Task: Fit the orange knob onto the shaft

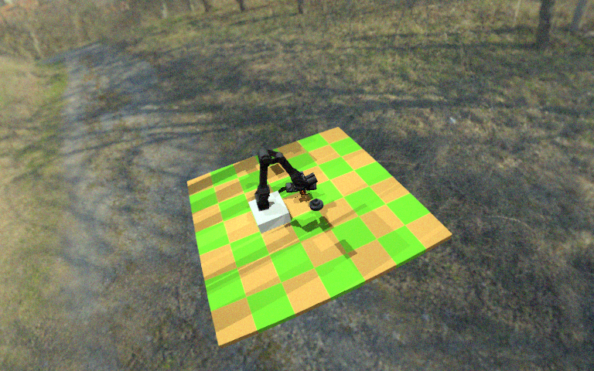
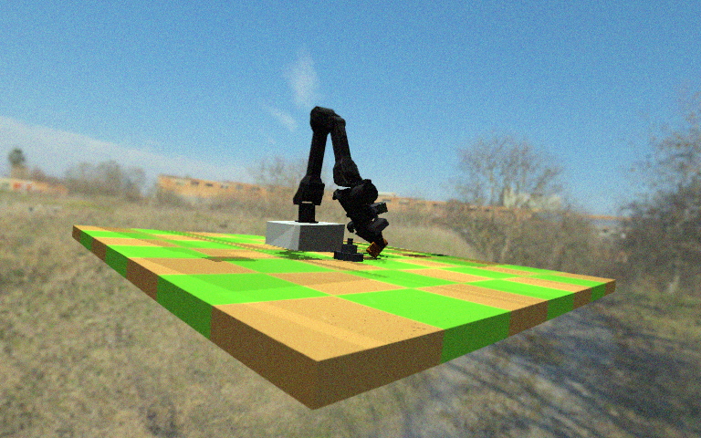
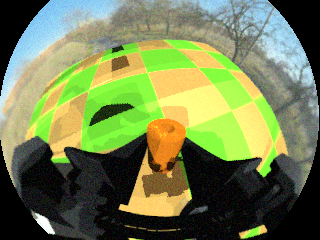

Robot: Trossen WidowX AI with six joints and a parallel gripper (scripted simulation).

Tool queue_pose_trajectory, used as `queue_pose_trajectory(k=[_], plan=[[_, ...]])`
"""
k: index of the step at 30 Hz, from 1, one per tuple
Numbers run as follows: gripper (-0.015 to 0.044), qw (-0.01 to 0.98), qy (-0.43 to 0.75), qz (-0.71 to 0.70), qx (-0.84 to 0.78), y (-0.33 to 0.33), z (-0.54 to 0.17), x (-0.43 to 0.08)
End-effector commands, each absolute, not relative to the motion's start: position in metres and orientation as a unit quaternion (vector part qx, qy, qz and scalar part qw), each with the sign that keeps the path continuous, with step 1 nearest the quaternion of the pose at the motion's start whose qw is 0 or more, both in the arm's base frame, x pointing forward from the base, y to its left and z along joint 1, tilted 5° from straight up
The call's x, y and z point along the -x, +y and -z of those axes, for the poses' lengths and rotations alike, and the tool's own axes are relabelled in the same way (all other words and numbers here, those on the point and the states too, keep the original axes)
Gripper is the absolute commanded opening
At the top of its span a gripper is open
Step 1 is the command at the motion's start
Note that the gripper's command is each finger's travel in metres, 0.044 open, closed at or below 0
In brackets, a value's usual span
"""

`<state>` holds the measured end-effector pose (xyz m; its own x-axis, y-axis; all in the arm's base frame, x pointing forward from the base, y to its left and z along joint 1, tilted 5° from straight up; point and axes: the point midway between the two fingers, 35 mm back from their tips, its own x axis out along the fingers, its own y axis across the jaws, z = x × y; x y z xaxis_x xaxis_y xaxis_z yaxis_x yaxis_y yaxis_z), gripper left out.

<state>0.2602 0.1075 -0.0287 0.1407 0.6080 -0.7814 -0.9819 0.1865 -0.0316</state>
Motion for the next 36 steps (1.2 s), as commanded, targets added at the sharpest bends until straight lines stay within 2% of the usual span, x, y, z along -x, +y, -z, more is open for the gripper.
queue_pose_trajectory(k=[1,15,20,23,36], plan=[[0.0181,0.71,0.298,-0.58,0.268,0.103,0.029,-0.259],[0.0181,0.74,0.211,-0.608,0.196,0.088,0.034,-0.255],[0.0181,0.734,0.231,-0.602,0.213,0.088,0.032,-0.256],[0.026,0.735,0.226,-0.604,0.207,0.089,0.032,-0.256],[0.026,0.735,0.226,-0.604,0.207,0.089,0.032,-0.256]])
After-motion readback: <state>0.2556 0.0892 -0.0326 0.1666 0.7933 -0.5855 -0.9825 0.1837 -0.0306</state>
